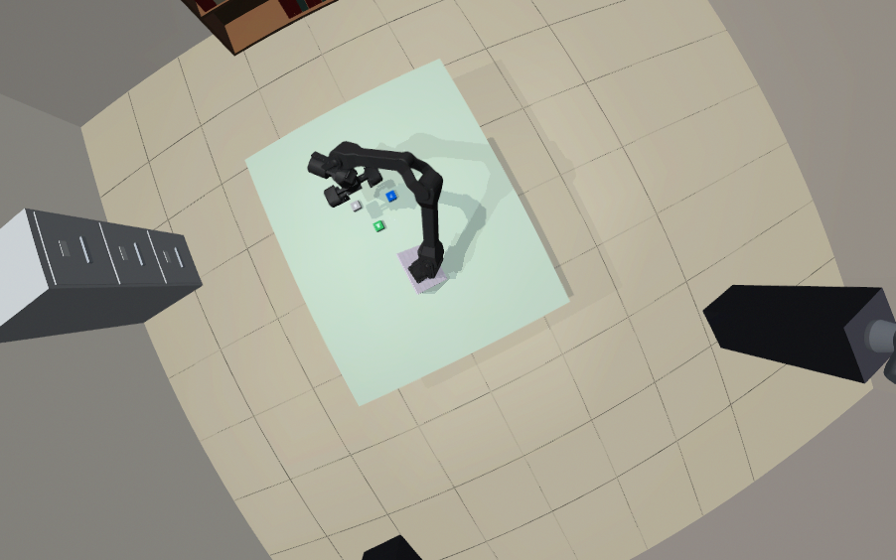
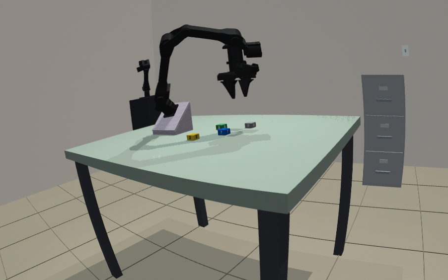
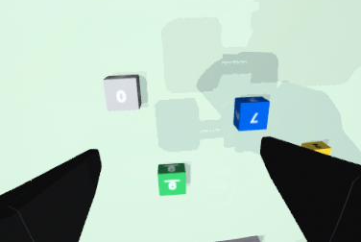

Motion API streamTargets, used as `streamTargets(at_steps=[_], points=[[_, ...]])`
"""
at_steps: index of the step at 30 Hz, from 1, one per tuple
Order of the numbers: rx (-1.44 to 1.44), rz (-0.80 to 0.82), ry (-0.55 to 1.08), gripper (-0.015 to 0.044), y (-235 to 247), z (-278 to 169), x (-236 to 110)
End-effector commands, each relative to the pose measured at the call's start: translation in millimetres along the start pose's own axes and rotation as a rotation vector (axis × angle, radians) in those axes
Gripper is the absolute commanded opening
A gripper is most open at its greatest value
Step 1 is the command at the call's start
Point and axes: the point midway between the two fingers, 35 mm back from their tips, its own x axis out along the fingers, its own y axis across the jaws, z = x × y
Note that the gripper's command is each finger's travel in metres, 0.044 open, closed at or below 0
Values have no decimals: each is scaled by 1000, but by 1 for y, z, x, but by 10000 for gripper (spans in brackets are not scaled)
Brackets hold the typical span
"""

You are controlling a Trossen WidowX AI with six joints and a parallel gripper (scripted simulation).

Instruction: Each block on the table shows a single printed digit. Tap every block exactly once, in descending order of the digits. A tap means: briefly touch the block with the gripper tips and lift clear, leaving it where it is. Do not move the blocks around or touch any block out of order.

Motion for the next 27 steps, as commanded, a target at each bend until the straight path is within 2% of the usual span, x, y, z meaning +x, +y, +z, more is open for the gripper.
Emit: streamTargets(at_steps=[1, 4, 27], points=[[12, 1, -8, 400, -61, -12, -1], [12, -2, -7, 400, -80, -20, 1], [12, -1, -7, 400, -78, -22, 1]])
